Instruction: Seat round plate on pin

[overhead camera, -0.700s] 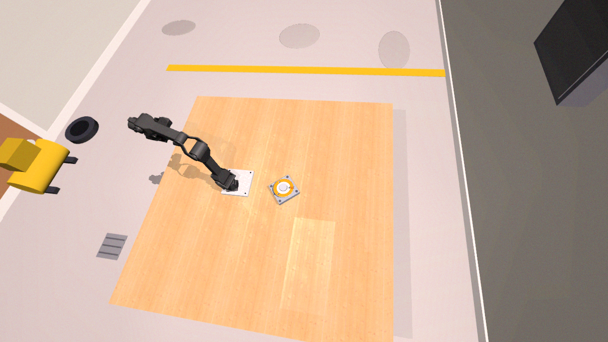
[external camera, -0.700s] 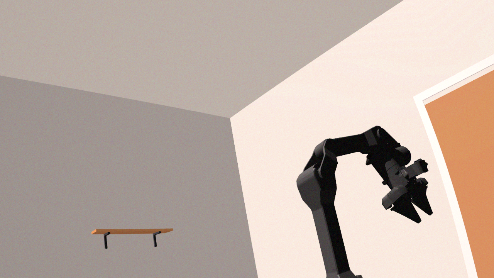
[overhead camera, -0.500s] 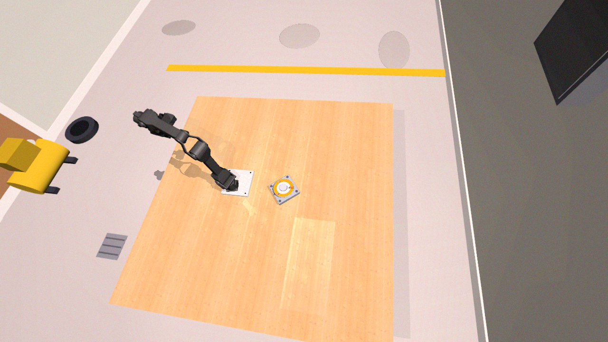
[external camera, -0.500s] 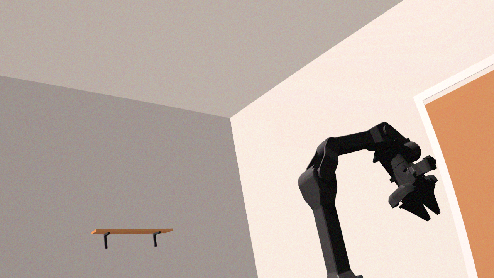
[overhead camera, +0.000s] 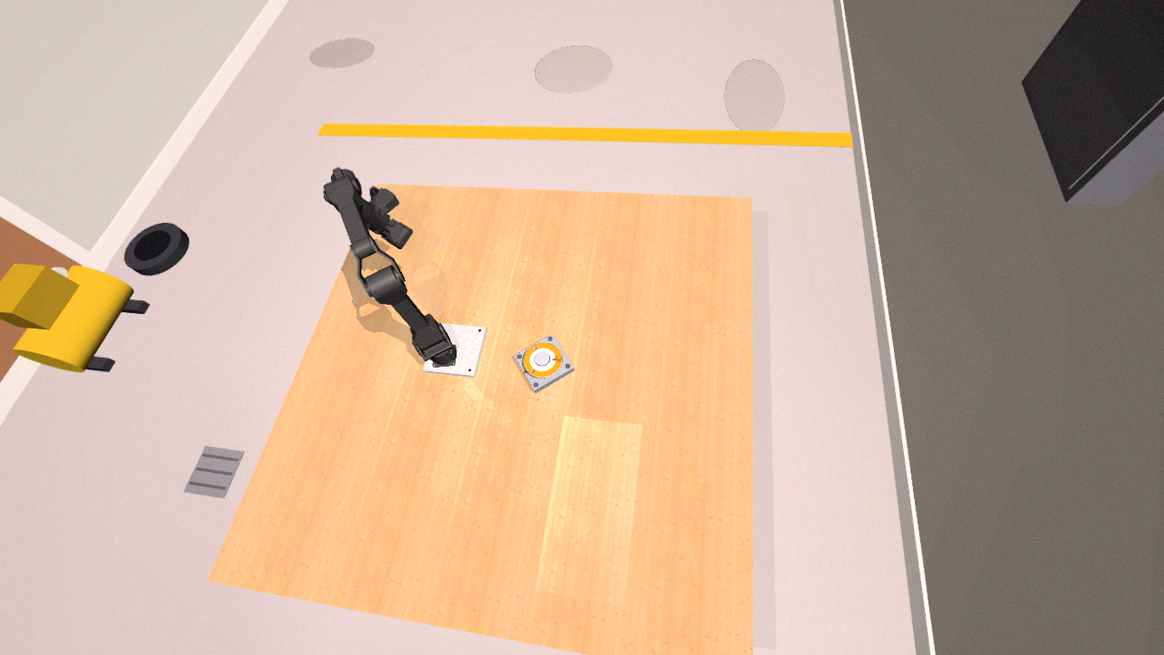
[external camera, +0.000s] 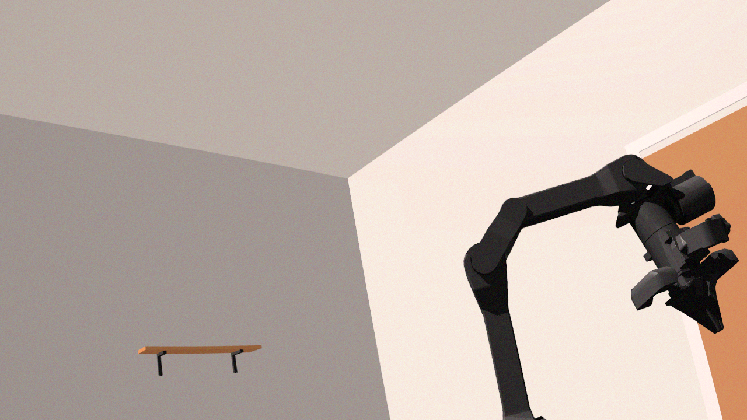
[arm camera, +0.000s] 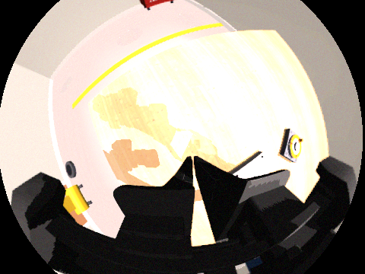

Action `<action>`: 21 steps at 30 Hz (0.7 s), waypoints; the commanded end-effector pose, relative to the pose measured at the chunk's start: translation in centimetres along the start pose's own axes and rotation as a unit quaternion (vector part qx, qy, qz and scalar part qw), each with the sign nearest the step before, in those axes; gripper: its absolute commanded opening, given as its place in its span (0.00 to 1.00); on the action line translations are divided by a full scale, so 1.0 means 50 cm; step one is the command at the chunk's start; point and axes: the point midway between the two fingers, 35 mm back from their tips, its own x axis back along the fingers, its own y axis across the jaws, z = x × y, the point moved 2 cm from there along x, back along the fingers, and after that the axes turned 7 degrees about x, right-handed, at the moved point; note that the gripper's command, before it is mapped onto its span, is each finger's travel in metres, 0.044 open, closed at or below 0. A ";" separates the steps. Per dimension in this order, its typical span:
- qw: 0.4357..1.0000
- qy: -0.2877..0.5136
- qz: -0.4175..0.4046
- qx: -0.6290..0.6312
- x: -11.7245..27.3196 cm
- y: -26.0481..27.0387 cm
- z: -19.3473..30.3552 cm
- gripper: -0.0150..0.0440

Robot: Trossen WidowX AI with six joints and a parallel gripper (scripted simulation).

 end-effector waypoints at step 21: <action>0.969 0.059 0.085 -0.224 -0.158 -0.462 -0.224 0.25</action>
